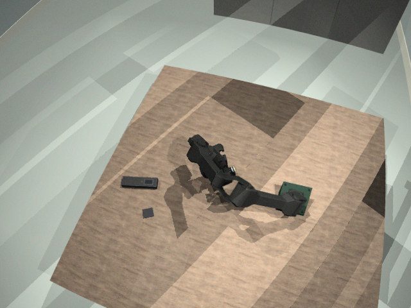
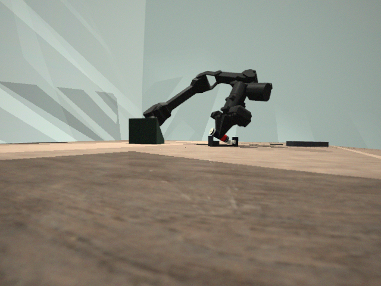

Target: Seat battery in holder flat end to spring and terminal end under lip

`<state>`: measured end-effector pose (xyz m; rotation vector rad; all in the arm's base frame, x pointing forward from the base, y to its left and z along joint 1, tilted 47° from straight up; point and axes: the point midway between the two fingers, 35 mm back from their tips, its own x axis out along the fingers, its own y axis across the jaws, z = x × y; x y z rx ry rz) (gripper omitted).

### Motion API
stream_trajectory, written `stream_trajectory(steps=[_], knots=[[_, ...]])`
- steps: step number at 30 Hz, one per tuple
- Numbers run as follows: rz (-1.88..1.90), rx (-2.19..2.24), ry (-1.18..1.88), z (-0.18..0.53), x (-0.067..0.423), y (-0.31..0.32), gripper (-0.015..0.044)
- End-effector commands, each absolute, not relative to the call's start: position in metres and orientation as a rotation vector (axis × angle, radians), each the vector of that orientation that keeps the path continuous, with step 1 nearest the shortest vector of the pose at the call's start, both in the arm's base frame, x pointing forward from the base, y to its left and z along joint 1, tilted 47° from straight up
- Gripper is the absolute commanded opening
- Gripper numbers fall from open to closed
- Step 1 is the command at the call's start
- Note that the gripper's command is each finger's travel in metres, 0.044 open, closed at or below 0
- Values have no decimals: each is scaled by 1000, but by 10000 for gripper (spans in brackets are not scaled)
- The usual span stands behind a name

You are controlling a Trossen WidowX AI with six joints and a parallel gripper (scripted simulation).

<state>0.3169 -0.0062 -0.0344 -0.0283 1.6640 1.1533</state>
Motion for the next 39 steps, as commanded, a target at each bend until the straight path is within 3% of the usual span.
stream_trajectory(steps=[1,39], knots=[[1155,-53,1700,-35,320,-4,85],[1176,-52,1734,-33,335,6,85]])
